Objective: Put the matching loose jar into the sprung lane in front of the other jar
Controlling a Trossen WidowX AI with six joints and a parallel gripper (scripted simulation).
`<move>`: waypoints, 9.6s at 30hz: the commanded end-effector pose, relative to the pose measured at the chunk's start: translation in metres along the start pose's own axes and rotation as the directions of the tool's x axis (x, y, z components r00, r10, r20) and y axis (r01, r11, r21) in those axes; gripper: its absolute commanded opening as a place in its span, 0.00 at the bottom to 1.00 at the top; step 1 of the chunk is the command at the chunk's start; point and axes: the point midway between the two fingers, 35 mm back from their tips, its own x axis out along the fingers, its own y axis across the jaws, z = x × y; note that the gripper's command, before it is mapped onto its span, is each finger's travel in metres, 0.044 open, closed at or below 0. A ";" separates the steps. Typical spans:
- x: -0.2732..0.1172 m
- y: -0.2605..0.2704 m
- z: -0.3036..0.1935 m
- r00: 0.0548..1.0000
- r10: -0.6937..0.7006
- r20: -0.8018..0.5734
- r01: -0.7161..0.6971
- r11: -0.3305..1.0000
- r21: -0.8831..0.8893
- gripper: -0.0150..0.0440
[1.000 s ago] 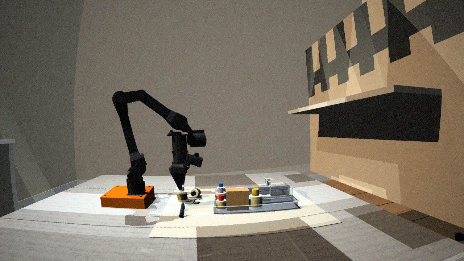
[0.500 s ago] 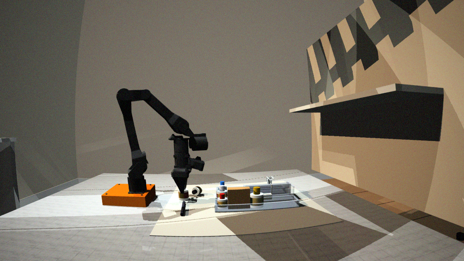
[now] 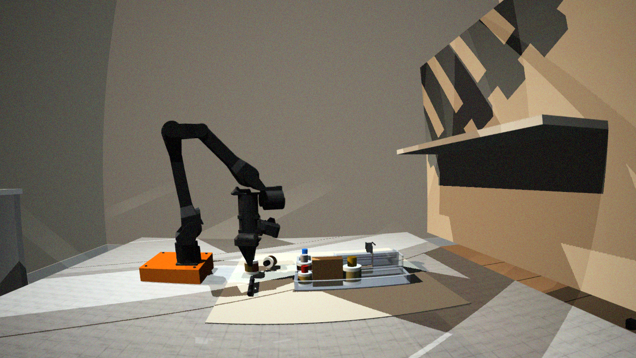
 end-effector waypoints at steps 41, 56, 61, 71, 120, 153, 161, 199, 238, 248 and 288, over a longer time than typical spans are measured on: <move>-0.088 -0.017 0.051 1.000 -0.005 0.007 0.005 1.000 0.019 0.25; -0.057 -0.055 0.106 1.000 -0.010 0.012 0.009 0.999 0.046 0.25; -0.048 -0.056 0.106 1.000 -0.010 0.012 0.009 0.999 0.046 0.25; -0.033 -0.056 0.106 1.000 -0.010 0.012 0.010 0.999 0.046 0.25; -0.033 -0.057 0.128 1.000 -0.010 0.014 0.010 0.999 0.046 0.25; -0.033 -0.057 0.143 1.000 -0.010 0.016 0.010 0.999 0.046 0.25; -0.033 -0.058 0.147 1.000 -0.010 0.016 0.010 0.999 0.046 0.25; -0.036 -0.058 0.162 1.000 -0.010 0.018 0.010 0.999 0.046 0.25; -0.037 -0.058 0.164 1.000 -0.010 0.018 0.010 0.999 0.046 0.25; -0.036 -0.058 0.165 1.000 -0.010 0.018 0.010 0.999 0.046 0.25; -0.021 -0.059 0.164 1.000 -0.010 0.018 0.010 0.999 0.046 0.25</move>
